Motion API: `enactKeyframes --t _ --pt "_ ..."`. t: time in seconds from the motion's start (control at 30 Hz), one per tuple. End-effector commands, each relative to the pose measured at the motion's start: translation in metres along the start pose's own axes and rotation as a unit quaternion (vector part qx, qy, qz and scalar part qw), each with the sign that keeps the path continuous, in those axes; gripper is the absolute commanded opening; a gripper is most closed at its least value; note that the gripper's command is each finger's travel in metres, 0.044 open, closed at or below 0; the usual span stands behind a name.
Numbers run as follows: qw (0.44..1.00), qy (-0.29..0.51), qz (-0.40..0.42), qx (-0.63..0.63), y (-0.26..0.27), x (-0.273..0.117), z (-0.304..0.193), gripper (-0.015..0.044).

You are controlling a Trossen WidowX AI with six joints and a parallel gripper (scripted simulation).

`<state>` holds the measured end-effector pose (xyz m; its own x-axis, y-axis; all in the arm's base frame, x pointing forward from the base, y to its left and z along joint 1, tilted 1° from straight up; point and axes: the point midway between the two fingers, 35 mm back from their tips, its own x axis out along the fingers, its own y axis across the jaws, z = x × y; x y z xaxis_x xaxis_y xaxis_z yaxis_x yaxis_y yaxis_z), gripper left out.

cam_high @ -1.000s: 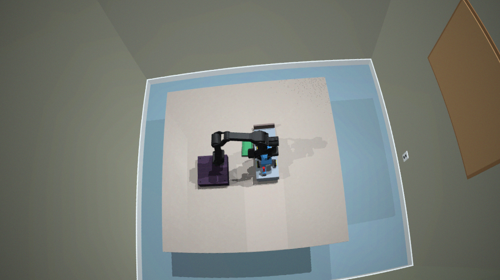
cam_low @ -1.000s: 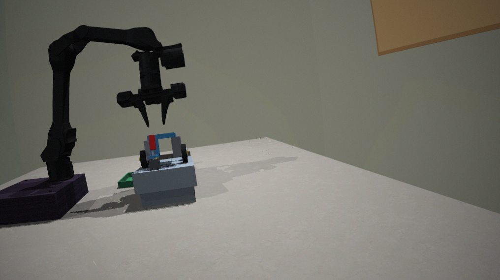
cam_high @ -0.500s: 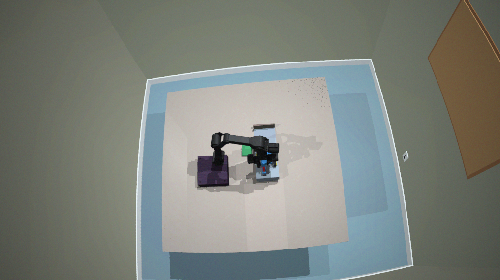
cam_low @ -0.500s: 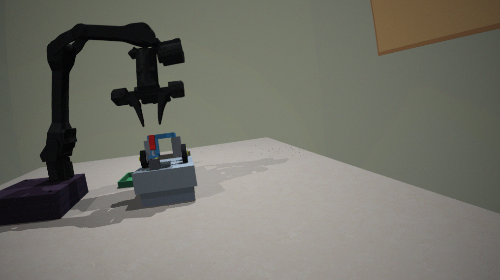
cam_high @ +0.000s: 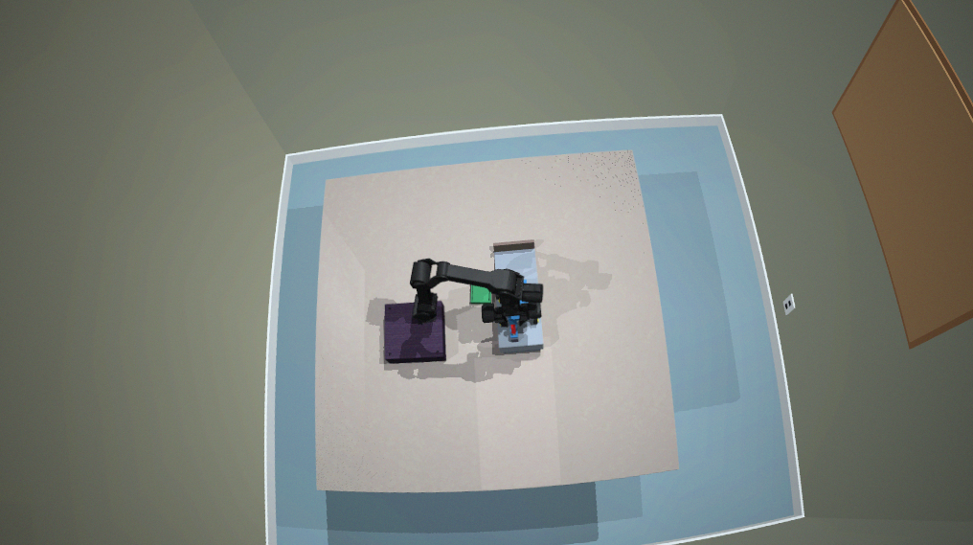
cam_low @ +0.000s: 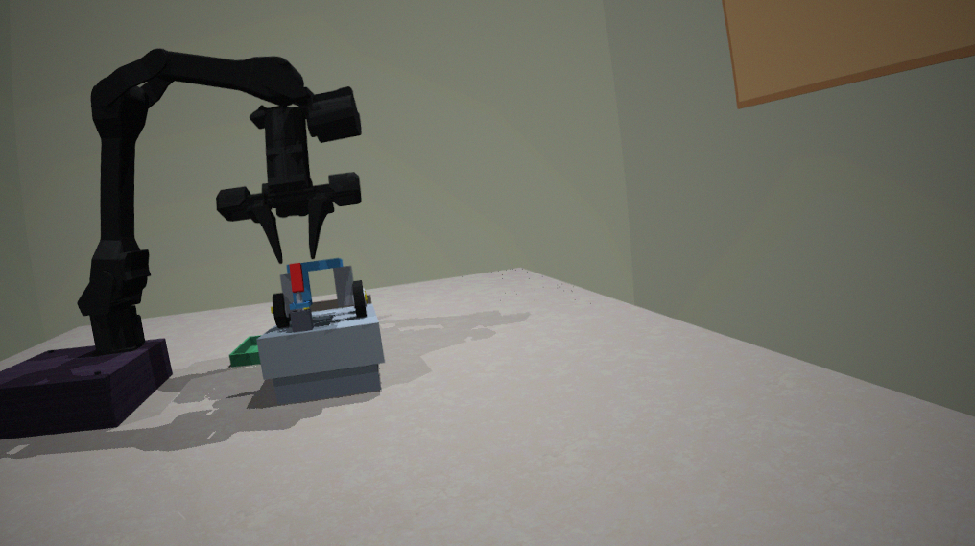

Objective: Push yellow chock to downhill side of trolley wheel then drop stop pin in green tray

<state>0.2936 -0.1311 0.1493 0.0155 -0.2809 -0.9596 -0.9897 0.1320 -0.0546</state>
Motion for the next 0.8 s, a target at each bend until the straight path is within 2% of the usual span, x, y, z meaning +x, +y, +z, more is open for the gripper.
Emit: enactKeyframes --t 0.0,0.77 --pt "1.0 0.0 0.005 -0.003 0.002 0.005 0.001 0.019" --pt "1.0 0.0 0.005 -0.003 -0.001 0.027 -0.001 0.019"
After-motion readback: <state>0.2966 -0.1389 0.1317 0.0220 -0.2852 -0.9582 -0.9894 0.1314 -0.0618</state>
